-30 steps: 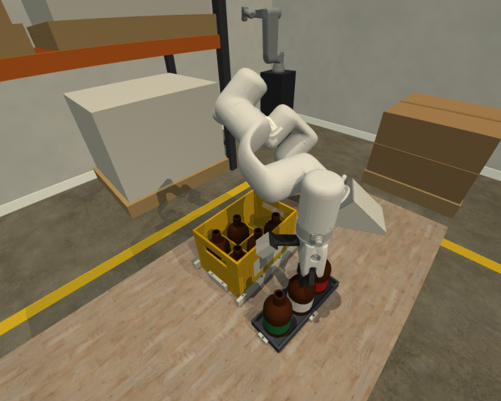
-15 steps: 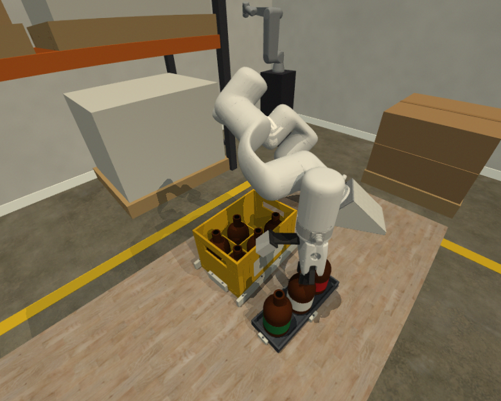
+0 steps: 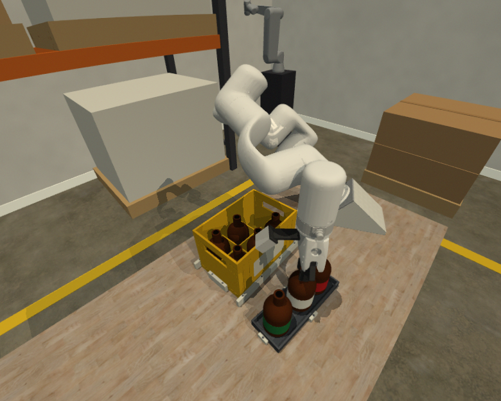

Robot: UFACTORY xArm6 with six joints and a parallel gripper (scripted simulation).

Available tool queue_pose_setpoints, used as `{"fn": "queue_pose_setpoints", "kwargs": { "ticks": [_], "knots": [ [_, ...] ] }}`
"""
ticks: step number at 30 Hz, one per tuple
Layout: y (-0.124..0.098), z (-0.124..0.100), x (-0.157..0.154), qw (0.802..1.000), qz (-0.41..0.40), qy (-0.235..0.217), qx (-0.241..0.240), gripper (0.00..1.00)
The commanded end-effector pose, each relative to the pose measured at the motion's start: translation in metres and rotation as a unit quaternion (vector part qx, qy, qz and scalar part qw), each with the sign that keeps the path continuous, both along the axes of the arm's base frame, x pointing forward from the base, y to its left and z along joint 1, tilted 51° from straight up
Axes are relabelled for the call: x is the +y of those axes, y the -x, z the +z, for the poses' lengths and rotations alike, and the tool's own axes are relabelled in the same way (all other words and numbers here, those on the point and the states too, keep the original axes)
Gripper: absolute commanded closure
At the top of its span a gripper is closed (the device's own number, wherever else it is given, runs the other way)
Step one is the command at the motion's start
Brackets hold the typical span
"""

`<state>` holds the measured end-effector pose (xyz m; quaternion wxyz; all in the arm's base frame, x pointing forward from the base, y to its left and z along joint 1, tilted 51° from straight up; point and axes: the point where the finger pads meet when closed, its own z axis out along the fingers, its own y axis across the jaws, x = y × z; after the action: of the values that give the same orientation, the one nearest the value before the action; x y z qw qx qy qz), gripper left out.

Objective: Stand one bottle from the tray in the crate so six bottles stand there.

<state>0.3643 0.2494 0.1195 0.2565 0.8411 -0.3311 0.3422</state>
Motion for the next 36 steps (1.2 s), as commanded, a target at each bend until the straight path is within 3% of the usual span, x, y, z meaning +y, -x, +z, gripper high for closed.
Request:
{"fn": "queue_pose_setpoints", "kwargs": {
  "ticks": [1, 36],
  "knots": [
    [0.002, 0.005, 0.005, 1.000, 0.001, -0.002, -0.001, 1.00],
    [0.008, 0.016, 0.015, 1.000, 0.001, -0.002, -0.001, 1.00]
  ]
}}
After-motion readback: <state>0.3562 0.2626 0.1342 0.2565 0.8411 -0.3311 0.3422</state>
